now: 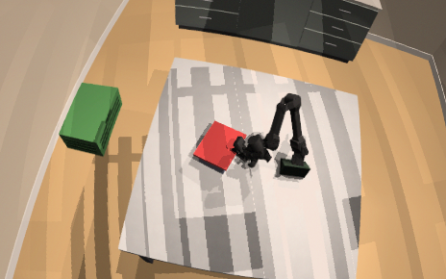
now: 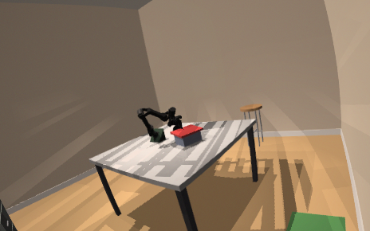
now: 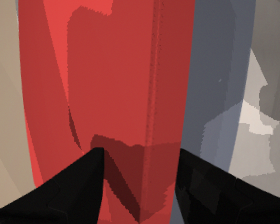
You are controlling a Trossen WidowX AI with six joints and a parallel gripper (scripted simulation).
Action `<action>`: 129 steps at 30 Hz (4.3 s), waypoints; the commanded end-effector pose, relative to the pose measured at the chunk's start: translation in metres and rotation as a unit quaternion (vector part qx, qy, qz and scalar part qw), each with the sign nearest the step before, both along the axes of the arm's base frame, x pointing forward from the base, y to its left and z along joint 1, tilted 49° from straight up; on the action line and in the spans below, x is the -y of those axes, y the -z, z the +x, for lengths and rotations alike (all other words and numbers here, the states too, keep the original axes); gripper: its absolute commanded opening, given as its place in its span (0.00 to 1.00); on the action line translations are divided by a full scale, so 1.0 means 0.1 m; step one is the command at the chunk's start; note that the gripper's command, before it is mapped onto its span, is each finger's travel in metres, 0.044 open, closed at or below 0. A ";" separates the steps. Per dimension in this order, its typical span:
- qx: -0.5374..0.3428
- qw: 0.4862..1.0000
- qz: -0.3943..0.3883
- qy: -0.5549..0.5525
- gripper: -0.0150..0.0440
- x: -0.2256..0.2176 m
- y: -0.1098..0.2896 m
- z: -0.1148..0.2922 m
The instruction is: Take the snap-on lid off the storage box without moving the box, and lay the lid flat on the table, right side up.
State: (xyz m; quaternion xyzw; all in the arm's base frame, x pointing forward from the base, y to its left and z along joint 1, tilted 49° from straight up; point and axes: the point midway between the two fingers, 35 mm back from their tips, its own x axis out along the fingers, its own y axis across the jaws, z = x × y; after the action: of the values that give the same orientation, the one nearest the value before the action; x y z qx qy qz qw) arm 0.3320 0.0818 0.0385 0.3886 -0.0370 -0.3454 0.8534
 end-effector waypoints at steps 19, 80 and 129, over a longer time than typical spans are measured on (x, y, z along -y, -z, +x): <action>-0.002 1.000 0.000 -0.001 0.25 0.01 0.00 0.02; -0.002 1.000 0.001 -0.002 0.25 -0.26 -0.28 0.09; -0.002 1.000 0.002 -0.002 0.25 -0.67 -0.81 0.40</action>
State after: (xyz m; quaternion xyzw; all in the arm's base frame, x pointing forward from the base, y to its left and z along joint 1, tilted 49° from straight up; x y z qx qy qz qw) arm 0.3720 0.1442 0.1149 0.3871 -0.0307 -0.3465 0.8539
